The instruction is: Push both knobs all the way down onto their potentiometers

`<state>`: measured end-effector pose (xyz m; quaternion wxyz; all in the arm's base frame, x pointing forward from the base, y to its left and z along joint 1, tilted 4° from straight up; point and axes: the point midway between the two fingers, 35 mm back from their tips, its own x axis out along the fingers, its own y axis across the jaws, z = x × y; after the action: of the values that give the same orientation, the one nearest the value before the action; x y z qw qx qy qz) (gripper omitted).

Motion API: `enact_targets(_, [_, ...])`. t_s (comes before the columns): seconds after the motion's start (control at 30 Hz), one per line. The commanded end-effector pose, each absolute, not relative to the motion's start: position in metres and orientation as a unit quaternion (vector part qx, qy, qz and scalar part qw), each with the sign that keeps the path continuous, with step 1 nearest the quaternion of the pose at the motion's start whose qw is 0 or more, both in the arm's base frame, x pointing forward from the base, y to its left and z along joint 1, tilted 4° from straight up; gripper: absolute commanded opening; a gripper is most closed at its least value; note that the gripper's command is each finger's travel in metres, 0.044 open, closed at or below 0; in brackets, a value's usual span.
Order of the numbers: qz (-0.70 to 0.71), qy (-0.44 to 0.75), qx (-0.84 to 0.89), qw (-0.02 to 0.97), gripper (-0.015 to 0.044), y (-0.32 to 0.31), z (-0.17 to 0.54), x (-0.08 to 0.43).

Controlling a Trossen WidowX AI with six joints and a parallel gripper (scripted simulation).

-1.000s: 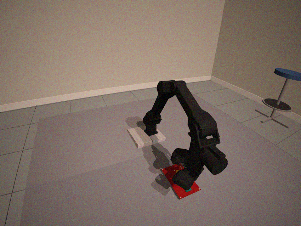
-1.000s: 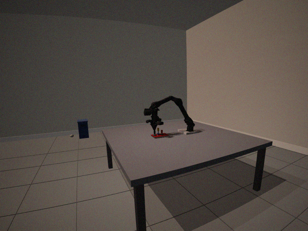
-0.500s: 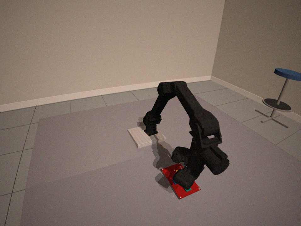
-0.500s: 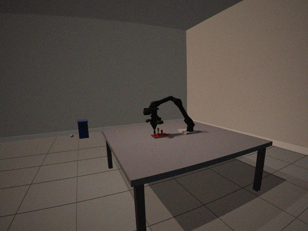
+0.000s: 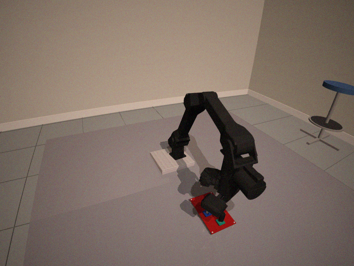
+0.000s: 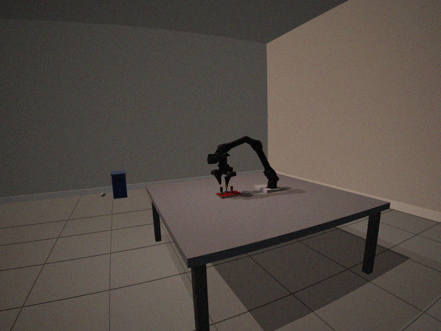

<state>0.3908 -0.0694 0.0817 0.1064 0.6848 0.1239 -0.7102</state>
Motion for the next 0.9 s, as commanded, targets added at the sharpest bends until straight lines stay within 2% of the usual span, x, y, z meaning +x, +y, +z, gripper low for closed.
enact_targets(0.0, [-0.709,0.123,0.686,0.106,0.0368,-0.065,0.097,0.361])
enact_targets(0.1, [-0.71,0.123,0.685,0.106,0.044,-0.059,0.106,0.327])
enact_targets(0.43, [-0.713,0.123,0.682,0.104,0.044,-0.041,0.106,0.218])
enact_targets(0.87, [-0.713,0.123,0.682,0.104,0.044,-0.04,0.105,0.216])
